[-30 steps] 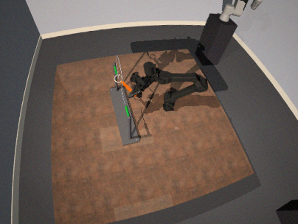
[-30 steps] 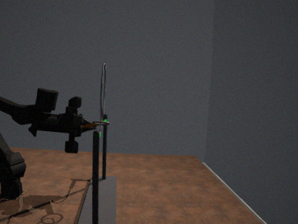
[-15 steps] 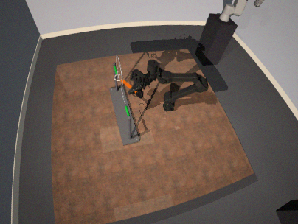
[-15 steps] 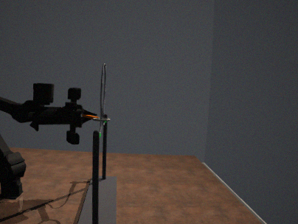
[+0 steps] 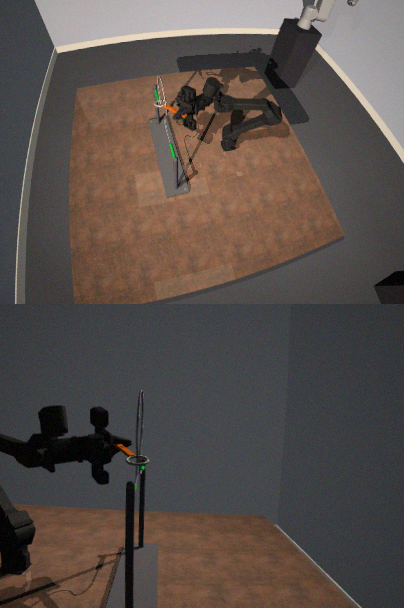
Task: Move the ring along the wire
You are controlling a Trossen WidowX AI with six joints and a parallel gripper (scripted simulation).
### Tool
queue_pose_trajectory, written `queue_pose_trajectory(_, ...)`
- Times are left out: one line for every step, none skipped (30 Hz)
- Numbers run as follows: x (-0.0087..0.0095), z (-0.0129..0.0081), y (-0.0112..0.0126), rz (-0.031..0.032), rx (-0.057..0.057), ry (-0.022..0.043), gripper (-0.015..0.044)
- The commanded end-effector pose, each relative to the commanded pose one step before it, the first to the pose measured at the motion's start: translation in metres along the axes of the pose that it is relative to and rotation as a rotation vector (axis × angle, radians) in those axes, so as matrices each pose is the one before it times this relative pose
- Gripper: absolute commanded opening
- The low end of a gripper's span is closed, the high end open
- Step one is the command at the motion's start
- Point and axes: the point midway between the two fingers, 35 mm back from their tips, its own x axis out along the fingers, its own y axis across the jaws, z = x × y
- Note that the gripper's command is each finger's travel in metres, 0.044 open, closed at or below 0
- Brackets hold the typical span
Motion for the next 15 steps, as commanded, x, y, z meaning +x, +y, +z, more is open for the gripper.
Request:
queue_pose_trajectory(-0.00025,0.00065,0.01437,0.04187,0.0584,-0.00384,-0.015)
queue_pose_trajectory(-0.00003,0.00004,0.00318,0.01004,0.0181,0.00005,-0.015)
queue_pose_trajectory(-0.00002,0.00003,0.0032,0.01009,0.0182,0.00006,-0.015)
queue_pose_trajectory(-0.00002,0.00004,0.00311,0.00968,0.0175,0.00007,-0.015)
queue_pose_trajectory(-0.00004,0.00005,0.00294,0.009,0.0163,0.00009,-0.015)
queue_pose_trajectory(-0.00004,0.00006,0.00284,0.0086,0.0156,0.00009,-0.015)
queue_pose_trajectory(-0.00004,0.00005,0.00286,0.00865,0.0157,0.0001,-0.015)
queue_pose_trajectory(-0.00003,0.00005,0.0029,0.00873,0.0159,0.0001,-0.015)
queue_pose_trajectory(-0.00003,0.00004,0.00285,0.00856,0.0156,0.00011,-0.015)
queue_pose_trajectory(-0.00004,0.00006,0.00261,0.00751,0.0137,0.00012,-0.015)
queue_pose_trajectory(-0.00005,0.00007,0.00244,0.00686,0.0126,0.00013,-0.015)
queue_pose_trajectory(-0.00005,0.00007,0.00241,0.00669,0.0123,0.00013,-0.015)
queue_pose_trajectory(-0.00005,0.00007,0.0025,0.0069,0.0126,0.00013,-0.015)
queue_pose_trajectory(-0.00005,0.00006,0.00249,0.00683,0.0125,0.00014,-0.015)
queue_pose_trajectory(-0.00006,0.00008,0.00224,0.00581,0.0108,0.00014,-0.015)
